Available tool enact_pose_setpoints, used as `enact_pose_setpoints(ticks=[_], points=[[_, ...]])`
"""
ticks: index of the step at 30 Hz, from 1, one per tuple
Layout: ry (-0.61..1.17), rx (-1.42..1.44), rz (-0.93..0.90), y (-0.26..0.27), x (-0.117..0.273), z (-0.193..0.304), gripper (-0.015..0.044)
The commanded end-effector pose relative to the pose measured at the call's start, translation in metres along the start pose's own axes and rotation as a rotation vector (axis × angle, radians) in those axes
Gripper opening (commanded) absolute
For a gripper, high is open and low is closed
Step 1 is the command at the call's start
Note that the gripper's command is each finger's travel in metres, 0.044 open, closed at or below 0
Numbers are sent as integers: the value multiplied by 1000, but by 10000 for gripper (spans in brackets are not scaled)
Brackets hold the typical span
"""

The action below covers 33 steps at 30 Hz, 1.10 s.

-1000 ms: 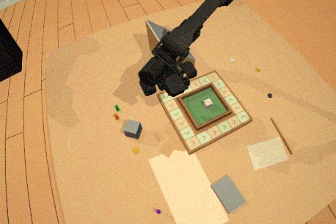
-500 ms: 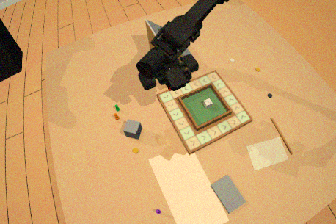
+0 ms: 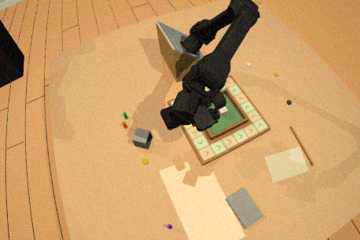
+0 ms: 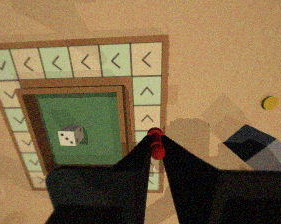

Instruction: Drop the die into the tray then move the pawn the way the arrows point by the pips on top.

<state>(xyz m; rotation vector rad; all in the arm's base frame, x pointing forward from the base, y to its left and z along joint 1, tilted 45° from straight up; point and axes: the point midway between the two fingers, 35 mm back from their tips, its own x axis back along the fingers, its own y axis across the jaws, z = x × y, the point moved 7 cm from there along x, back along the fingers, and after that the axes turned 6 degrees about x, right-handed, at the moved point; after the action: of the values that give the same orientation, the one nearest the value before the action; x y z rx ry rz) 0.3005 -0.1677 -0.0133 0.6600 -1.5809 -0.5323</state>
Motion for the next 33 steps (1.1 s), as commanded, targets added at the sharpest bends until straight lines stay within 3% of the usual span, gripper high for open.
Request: enact_pose_setpoints(ticks=[1,9,16,33], points=[[-7,0,-10,1,-19,-27,0],[-7,2,-14,2,-29,-36,0],[-7,2,-15,3,-60,-36,0],[-7,2,-16,4,-77,-36,0]])
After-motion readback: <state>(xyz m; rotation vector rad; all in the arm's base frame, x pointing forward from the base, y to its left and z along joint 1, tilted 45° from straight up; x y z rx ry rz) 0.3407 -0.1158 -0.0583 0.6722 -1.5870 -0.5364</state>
